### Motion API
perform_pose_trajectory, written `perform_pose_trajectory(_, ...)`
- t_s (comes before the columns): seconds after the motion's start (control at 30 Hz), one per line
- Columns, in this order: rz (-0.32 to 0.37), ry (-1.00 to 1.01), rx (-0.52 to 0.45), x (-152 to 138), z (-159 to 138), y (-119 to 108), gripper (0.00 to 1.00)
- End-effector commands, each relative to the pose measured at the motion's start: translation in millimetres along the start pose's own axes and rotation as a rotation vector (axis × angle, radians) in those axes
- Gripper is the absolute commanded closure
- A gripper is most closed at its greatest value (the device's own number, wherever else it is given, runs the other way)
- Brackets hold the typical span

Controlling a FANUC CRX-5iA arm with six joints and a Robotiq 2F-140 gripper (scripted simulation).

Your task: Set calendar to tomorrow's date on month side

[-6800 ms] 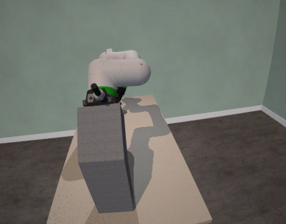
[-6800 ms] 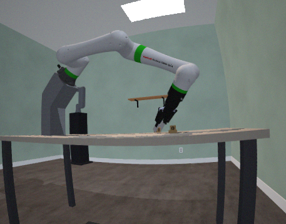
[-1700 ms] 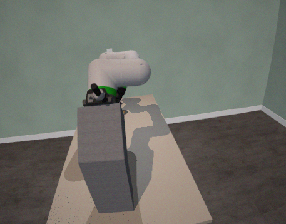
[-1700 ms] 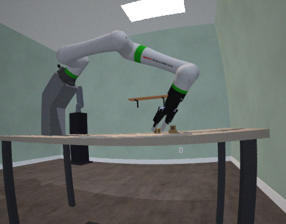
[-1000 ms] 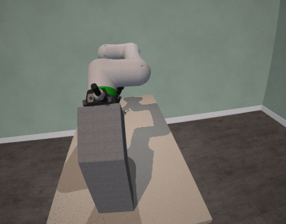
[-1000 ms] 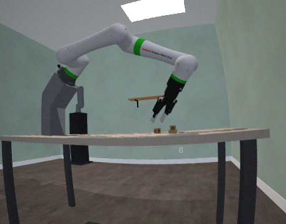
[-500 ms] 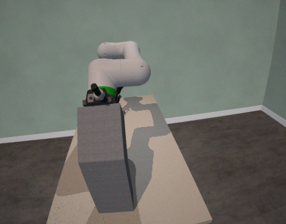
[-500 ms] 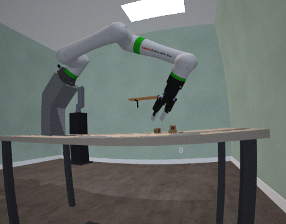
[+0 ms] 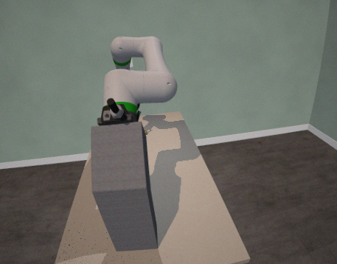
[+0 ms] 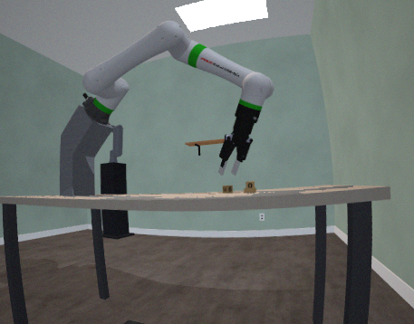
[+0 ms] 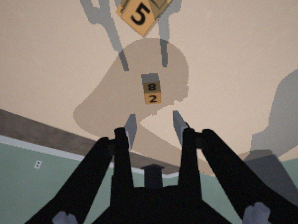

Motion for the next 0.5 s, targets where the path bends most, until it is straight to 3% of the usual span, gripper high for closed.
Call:
perform_pose_trajectory(0.0,-0.004,-0.002,0.067,-0.4,-10.4,-0.6,0.53)
perform_pose_trajectory(0.27,-0.013,0.003,0.088,-0.4,-13.1,0.3,0.53)
perform_pose_trajectory(0.47,-0.049,0.016,0.23,-1.4,-27.0,4.1,0.53)
Point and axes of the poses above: the point where the finger pads meet when closed, its own y axis out along the fingers, its own x axis across the jaws, z = x × y, the point moved 10 cm from there along -y, back along the fingers, and after that the axes turned 10 degrees about -y, right-handed, at the moved point
